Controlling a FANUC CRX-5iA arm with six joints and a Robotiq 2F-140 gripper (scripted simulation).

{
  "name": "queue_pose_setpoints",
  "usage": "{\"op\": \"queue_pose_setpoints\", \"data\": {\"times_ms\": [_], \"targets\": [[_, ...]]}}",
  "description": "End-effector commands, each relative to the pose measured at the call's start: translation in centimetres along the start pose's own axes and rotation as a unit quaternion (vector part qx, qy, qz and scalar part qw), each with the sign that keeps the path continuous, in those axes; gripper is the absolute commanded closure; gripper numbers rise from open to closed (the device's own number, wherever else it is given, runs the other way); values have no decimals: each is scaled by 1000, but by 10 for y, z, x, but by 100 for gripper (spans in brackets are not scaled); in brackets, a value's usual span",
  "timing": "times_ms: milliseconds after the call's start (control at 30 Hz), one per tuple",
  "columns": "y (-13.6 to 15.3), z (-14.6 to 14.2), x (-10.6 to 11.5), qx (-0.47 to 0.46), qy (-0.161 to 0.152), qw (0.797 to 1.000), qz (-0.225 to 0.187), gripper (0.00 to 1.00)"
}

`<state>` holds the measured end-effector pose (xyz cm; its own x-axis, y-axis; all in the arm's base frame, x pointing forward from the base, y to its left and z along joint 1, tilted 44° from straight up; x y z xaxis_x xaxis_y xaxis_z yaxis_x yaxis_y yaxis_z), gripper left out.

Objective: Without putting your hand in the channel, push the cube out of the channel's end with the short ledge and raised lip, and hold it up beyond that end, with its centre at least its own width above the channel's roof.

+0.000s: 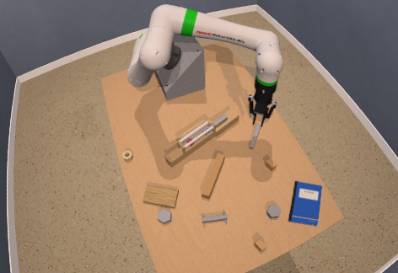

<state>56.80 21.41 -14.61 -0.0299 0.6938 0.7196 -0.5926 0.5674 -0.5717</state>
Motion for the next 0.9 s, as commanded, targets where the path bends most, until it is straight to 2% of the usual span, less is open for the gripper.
{"op": "queue_pose_setpoints", "data": {"times_ms": [0,467,600,833,867], "targets": [[0,-1,2,0,-1,1000,0,70],[0,-1,-2,0,-1,1000,0,70],[0,-1,-18,0,-1,1000,0,70],[0,-1,-66,0,-1,1000,0,70],[0,-1,-66,0,-1,1000,0,70]]}}
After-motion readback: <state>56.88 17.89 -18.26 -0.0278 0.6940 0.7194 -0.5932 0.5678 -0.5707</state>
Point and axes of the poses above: the point where the finger pads meet when closed, its own x axis back along the fingers, its own z axis across the jaws, y = z × x, the point moved 4 cm from there along x, back along the fingers, and after that the axes turned 12 degrees about -x, right-handed, at the moved point
